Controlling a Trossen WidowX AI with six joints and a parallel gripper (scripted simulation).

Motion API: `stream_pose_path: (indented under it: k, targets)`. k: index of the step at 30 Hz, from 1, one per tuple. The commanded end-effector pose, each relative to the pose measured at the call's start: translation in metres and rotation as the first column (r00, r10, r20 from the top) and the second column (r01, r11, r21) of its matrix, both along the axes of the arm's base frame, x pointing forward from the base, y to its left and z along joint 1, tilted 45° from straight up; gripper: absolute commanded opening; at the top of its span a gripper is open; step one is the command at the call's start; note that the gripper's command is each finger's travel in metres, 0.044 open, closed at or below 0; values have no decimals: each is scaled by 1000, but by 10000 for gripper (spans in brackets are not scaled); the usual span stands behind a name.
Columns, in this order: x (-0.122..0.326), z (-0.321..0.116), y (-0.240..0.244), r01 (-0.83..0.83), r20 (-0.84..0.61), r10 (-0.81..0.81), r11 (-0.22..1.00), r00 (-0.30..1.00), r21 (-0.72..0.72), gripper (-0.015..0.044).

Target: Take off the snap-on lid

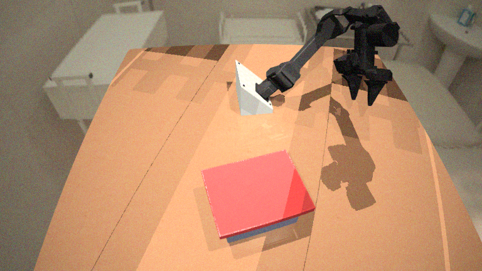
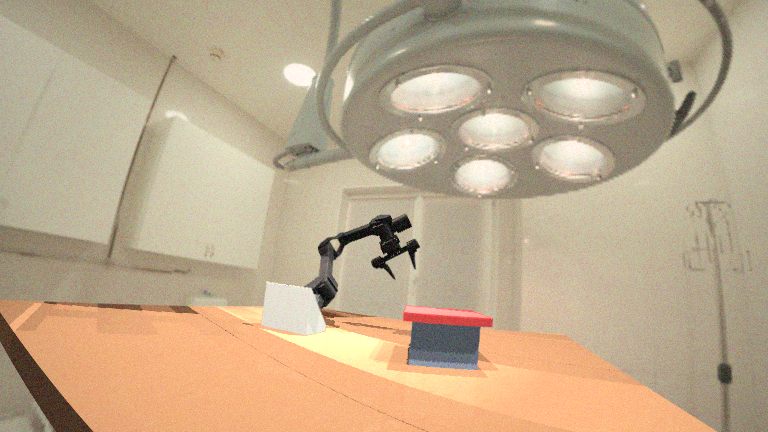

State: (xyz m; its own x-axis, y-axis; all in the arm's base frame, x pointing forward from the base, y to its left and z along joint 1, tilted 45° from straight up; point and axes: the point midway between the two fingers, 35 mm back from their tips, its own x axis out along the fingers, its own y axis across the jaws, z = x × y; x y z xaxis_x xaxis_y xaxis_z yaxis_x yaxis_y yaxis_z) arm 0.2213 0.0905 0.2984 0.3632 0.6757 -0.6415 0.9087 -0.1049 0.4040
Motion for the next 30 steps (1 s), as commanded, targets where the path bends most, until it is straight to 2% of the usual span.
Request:
stream_pose_path:
  k: [1, 6, 7, 12, 16, 26, 30]
  targets:
    - [2, -1, -1, 0, 1, 0, 1000, 1000, -1, 374]
    - [55, -45, -42, -2, 25, 3, 1000, 1000, -10, 243]
    - [64, -56, -53, -2, 33, 2, 1000, 999, -10, 235]
    - [92, -99, -94, 2, 62, -3, 1000, 998, 19, 235]
    - [108, -151, -141, 42, 95, -48, 997, 994, 61, 235]
    - [94, -250, -217, 76, 294, -123, 983, 948, 167, 235]
    - [91, -258, -222, 83, 313, -135, 981, 940, 174, 235]
